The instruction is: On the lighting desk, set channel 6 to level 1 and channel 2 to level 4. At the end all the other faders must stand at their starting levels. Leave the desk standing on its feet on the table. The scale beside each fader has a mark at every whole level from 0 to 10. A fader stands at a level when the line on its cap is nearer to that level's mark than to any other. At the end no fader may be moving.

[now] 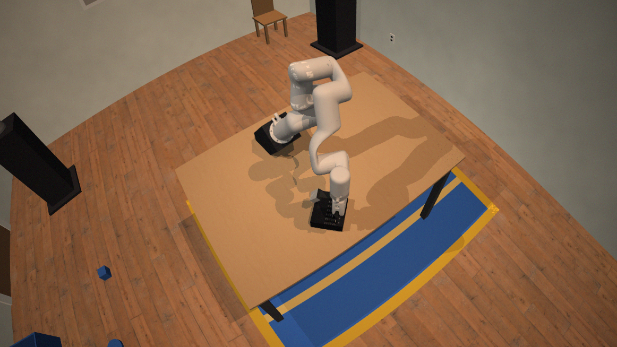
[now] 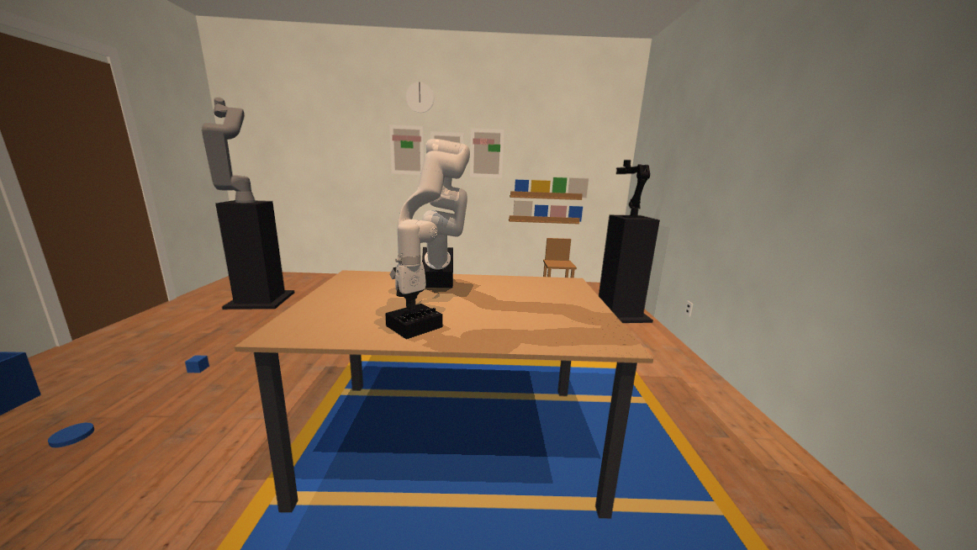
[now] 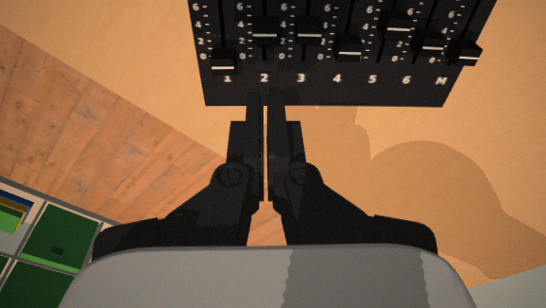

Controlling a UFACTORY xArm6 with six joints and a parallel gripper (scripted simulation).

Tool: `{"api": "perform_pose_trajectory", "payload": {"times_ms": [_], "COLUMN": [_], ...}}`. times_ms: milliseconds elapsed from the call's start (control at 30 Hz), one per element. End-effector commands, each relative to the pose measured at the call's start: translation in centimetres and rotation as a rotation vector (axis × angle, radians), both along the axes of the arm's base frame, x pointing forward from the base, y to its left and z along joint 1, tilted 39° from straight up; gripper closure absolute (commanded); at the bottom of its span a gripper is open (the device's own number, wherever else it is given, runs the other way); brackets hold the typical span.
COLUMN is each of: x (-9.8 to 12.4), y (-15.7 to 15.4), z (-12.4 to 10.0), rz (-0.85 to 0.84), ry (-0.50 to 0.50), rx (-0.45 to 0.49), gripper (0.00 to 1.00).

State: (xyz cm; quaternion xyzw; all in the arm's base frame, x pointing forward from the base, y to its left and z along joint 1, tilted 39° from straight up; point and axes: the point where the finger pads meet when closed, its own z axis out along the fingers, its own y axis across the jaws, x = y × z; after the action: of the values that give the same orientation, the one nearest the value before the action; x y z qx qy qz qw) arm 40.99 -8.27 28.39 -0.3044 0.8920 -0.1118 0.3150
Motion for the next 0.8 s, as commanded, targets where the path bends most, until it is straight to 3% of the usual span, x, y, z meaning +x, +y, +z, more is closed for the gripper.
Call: {"api": "perform_pose_trajectory", "payload": {"times_ms": [0,400,600,767], "x": [-0.02,-0.08,-0.23,-0.59], "y": [-0.01,0.02,0.11,0.31], "z": [0.23,0.19,0.09,-0.15], "rz": [0.000,-0.019,-0.066,-0.180], "ry": [-0.003,-0.003,-0.004,-0.005], "rx": [-0.001,0.014,0.053,0.145], "gripper": [1.00,1.00,1.00,1.00]}}
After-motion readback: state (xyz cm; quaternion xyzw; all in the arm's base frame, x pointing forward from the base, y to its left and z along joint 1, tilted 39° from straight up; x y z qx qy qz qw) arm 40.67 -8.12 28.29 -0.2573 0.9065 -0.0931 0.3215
